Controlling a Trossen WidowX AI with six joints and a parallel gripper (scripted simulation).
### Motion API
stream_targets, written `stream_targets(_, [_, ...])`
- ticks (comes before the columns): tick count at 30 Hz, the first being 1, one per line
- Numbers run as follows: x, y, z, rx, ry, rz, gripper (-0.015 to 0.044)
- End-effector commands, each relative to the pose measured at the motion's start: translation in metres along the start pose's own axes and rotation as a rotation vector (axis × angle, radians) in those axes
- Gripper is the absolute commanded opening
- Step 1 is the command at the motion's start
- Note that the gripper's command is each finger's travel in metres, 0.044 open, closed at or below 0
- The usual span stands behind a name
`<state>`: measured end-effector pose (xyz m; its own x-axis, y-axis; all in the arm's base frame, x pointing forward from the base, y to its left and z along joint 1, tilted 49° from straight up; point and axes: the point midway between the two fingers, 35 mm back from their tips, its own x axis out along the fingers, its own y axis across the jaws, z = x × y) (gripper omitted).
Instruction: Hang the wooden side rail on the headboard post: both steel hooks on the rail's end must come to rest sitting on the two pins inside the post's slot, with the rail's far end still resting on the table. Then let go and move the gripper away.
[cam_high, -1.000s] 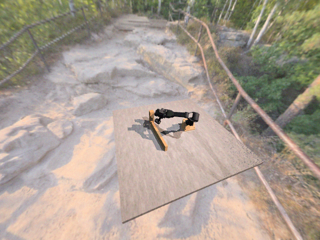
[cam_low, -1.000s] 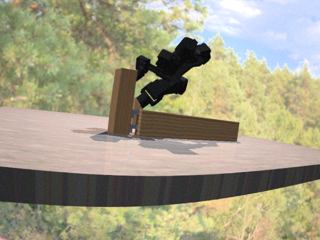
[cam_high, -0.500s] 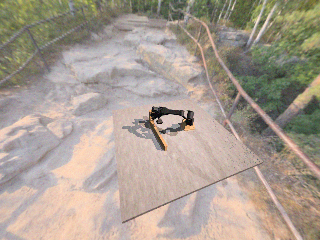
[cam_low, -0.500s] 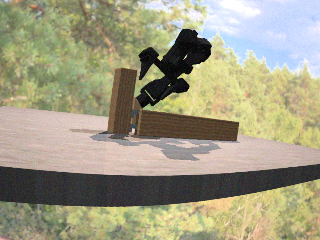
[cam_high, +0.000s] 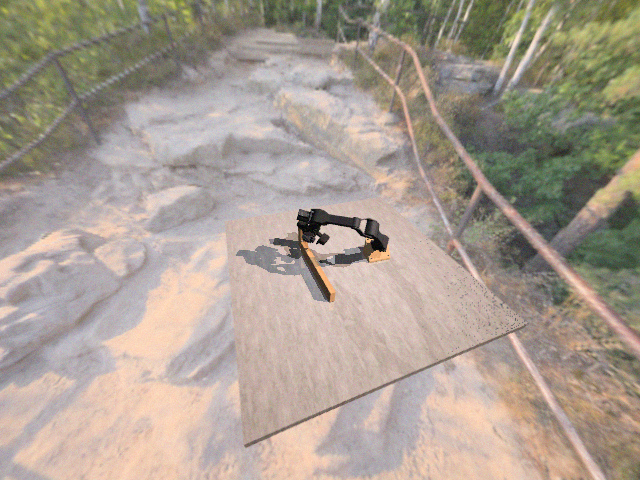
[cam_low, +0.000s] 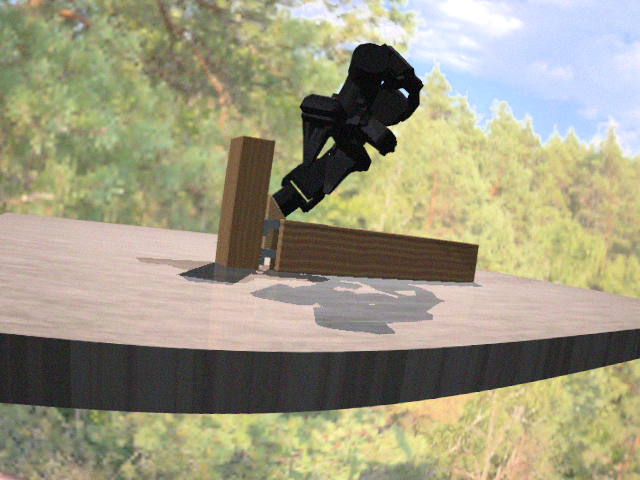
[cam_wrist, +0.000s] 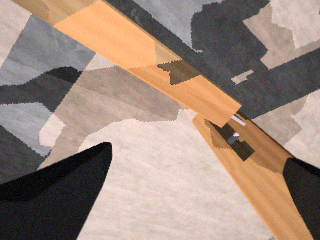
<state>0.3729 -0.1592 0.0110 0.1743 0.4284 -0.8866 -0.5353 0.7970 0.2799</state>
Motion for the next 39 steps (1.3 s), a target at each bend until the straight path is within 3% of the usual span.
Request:
stream_targets(1, [-0.003, -0.001, 0.018, -0.679, -0.188, 0.214, 0.0440])
stream_targets(10, [-0.010, 0.000, 0.026, -0.979, -0.322, 0.235, 0.0440])
stream_targets(29, [-0.009, 0.000, 0.026, -0.980, -0.322, 0.235, 0.0440])
stream_targets(39, [0.023, 0.012, 0.032, -0.980, -0.323, 0.235, 0.0440])
